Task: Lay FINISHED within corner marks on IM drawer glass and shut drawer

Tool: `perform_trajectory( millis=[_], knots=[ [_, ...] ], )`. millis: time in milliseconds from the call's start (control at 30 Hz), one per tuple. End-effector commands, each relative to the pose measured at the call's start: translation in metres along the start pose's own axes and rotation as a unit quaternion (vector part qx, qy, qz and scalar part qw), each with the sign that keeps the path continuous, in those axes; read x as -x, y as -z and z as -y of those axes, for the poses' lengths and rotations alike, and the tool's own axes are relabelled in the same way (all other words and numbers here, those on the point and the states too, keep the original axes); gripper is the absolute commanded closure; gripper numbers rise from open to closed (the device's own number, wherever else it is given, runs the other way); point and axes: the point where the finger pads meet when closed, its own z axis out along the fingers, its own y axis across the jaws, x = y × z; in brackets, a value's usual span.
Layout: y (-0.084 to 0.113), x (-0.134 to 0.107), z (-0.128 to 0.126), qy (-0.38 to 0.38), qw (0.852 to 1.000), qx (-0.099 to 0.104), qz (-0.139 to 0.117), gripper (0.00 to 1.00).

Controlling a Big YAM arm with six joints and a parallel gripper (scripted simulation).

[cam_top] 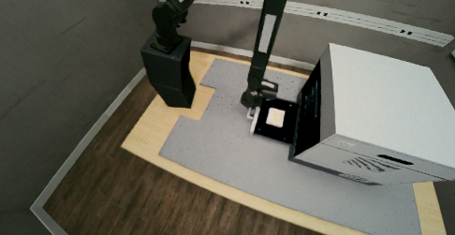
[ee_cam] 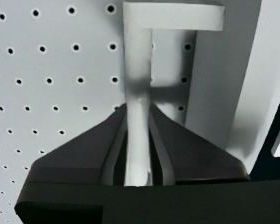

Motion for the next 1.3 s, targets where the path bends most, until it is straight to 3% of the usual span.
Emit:
perform_trajectory(
  millis=[0, 167, 267, 367, 400, 500, 567, 967, 1033, 1267],
  knots=[
    [0.002, 0.001, 0.002, 0.0, 1.0, -0.003, 0.0, 0.93],
    [0.002, 0.001, 0.002, 0.0, 1.0, -0.003, 0.0, 0.93],
    [-0.004, 0.004, -0.005, -0.001, 0.999, -0.039, 0.0, 0.93],
    [-0.004, 0.003, -0.004, -0.002, 0.999, -0.039, -0.001, 0.93],
    [0.0, 0.003, 0.014, -0.001, 0.999, -0.054, 0.0, 0.93],
    [0.003, 0.003, 0.022, 0.0, 0.998, -0.058, 0.0, 0.93],
    [0.004, 0.002, 0.021, -0.001, 0.999, -0.049, -0.001, 0.93],
    [0.005, -0.001, 0.039, -0.001, 0.998, -0.058, -0.001, 0.93],
    [0.005, -0.002, 0.037, -0.001, 0.999, -0.049, -0.002, 0.93],
    [0.003, -0.003, 0.046, -0.001, 0.999, -0.049, -0.002, 0.93]
  ],
)
